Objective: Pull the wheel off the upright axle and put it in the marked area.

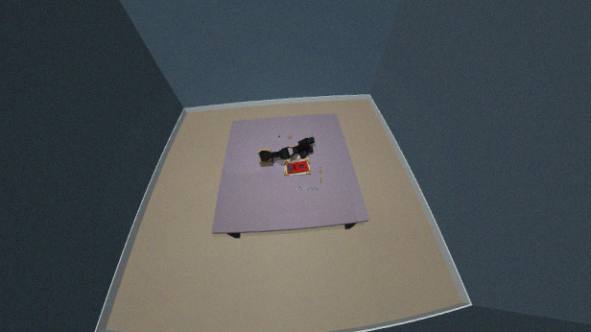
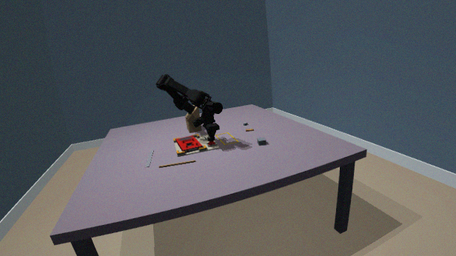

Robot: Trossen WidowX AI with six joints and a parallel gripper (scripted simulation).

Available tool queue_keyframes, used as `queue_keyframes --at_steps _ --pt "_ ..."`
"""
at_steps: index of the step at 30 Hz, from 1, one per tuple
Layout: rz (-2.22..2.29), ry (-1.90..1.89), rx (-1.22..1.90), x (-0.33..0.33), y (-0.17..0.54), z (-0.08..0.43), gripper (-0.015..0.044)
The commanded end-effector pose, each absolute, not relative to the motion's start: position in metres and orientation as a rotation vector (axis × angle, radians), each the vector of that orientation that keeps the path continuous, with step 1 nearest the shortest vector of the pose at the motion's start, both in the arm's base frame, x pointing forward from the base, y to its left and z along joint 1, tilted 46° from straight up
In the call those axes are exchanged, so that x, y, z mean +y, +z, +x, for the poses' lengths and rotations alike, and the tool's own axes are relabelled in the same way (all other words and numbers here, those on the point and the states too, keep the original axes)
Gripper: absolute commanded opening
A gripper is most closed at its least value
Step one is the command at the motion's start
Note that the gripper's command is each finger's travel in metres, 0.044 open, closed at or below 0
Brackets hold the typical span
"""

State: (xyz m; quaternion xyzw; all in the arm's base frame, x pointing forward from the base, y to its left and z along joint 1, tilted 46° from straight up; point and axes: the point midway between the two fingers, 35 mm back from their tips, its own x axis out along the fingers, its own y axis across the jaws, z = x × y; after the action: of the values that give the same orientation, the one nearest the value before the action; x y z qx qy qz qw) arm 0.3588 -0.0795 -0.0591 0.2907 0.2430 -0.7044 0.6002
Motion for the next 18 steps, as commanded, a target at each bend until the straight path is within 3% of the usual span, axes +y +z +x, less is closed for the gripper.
queue_keyframes --at_steps 1,18 --pt "0.677 -1.633 0.562 -0.0781 -0.0579 0.3592 0.0" --pt "0.676 -1.63 0.561 -0.0741 -0.054 0.3599 0.0"
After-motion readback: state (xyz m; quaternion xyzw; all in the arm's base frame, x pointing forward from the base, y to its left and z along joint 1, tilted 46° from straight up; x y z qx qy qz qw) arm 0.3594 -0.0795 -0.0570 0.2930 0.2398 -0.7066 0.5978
